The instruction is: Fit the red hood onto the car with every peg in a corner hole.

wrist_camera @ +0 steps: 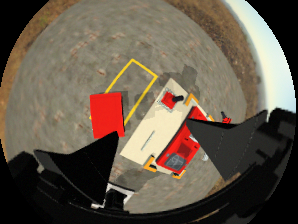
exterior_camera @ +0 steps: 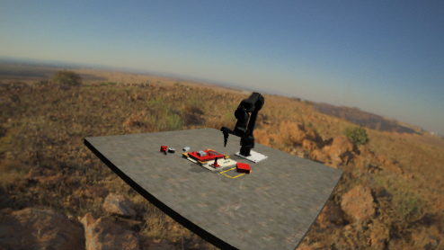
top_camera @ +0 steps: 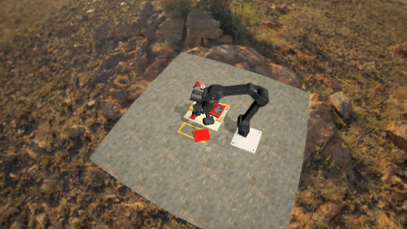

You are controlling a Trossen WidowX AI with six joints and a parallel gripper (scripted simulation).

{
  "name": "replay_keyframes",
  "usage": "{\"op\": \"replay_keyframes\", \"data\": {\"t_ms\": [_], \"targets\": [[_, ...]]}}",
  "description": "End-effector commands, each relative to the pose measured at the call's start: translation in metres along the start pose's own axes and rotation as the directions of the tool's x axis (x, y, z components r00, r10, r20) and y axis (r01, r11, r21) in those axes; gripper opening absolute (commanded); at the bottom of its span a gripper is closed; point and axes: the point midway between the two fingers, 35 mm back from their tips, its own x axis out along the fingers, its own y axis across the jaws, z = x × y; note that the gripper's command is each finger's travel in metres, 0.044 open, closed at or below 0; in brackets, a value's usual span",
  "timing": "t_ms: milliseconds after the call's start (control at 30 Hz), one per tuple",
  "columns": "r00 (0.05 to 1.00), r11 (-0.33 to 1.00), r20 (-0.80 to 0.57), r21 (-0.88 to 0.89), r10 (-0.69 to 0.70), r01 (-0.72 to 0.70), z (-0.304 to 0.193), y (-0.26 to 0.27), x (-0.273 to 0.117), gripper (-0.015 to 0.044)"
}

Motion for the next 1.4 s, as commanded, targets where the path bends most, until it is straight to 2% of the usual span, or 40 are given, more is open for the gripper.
{"op": "replay_keyframes", "data": {"t_ms": [0,1367], "targets": [[0.966,0.976,-0.173,0.132,0.194,-0.172,0.028,0.064,0.014,0.044],[0.96,0.973,-0.19,0.144,0.204,-0.179,0.024,0.076,0.039,0.044]]}}
